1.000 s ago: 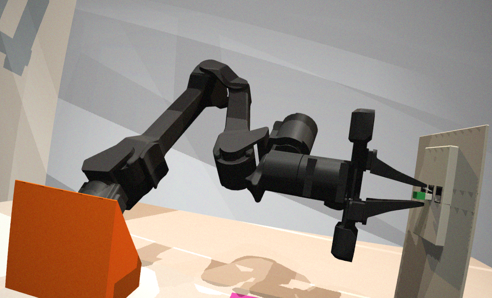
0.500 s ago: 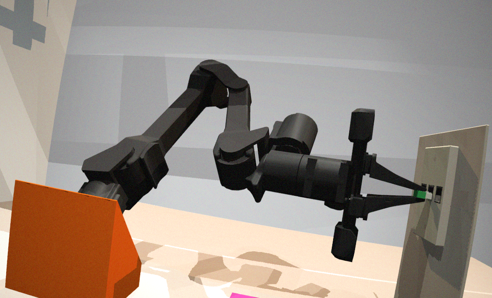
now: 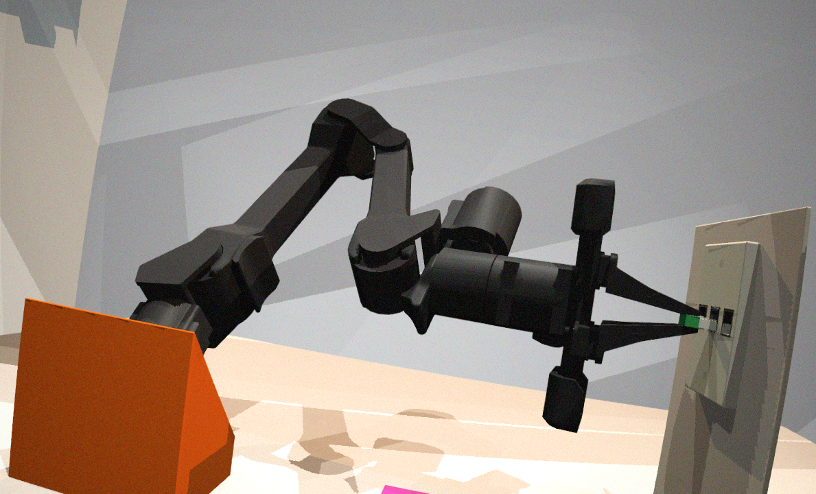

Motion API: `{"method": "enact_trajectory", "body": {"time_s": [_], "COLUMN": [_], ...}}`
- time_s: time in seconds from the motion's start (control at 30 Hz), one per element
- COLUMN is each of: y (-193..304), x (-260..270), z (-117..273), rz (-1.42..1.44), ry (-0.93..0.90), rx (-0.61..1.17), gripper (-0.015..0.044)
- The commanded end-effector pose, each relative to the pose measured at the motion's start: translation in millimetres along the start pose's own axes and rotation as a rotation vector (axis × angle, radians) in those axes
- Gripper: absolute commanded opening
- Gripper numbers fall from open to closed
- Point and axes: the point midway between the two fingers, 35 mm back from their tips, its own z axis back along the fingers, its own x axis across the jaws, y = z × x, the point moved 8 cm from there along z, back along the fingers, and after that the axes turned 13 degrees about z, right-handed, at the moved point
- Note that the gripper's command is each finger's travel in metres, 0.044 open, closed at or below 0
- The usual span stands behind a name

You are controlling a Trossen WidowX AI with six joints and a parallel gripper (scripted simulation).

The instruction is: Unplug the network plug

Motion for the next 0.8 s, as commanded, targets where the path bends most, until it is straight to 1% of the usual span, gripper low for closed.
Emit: {"method": "enact_trajectory", "body": {"time_s": [0.0,0.77], "y": [1.2,4.4], "x": [0.6,1.5], "z": [3.7,17.1], "rz": [-0.003,-0.003], "ry": [-0.002,-0.002], "rx": [0.001,0.001], "gripper": [0.0000,0.0000]}}
